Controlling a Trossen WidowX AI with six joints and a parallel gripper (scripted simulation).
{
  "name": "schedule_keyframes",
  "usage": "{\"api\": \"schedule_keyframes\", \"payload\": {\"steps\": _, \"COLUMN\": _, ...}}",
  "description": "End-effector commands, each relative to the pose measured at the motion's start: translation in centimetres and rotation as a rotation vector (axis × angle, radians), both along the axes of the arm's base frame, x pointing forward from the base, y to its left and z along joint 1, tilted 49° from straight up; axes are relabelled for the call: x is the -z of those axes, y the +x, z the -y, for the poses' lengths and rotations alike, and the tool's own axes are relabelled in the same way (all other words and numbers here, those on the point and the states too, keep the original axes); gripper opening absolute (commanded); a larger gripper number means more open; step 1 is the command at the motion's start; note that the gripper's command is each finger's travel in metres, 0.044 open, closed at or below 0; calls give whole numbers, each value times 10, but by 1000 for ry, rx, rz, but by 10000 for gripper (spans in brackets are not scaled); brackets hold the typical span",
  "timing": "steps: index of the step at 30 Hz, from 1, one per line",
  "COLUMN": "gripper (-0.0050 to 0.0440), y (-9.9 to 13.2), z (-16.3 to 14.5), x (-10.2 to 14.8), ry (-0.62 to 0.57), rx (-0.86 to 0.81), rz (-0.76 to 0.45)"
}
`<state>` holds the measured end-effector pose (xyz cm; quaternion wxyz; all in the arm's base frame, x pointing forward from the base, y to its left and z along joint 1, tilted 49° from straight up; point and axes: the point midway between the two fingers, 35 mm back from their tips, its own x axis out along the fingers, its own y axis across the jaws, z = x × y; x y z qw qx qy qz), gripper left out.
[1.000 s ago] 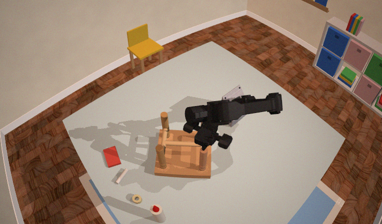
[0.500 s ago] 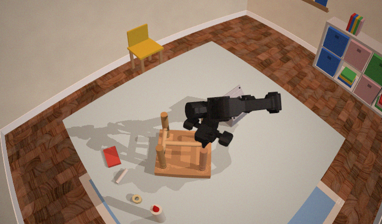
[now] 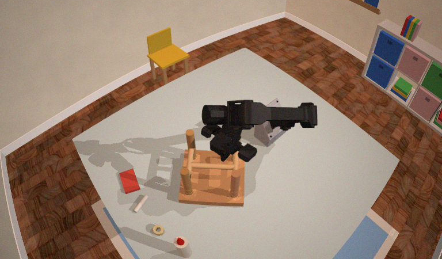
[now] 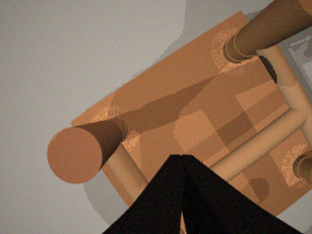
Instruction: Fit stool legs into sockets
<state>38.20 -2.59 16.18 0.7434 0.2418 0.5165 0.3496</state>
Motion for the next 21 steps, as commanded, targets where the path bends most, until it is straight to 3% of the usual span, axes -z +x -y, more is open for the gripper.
{"api": "schedule_keyframes", "payload": {"steps": 1, "gripper": 0, "y": 9, "z": 29, "x": 31, "ry": -7, "rx": 66, "rz": -100}}
{"api": "schedule_keyframes", "payload": {"steps": 7, "gripper": 0, "y": 15, "z": 74, "x": 77, "ry": -18, "rx": 163, "rz": -240}}
{"api": "schedule_keyframes", "payload": {"steps": 9, "gripper": 0, "y": 15, "z": 74, "x": 77, "ry": -18, "rx": 163, "rz": -240}}
{"api": "schedule_keyframes", "payload": {"steps": 11, "gripper": 0, "y": 14, "z": 98, "x": 104, "ry": -20, "rx": 215, "rz": -315}}
{"api": "schedule_keyframes", "payload": {"steps": 17, "gripper": 0, "y": 7, "z": 132, "x": 146, "ry": -19, "rx": 290, "rz": -430}}
{"api": "schedule_keyframes", "payload": {"steps": 21, "gripper": 0, "y": 6, "z": 133, "x": 148, "ry": -19, "rx": 293, "rz": -435}}
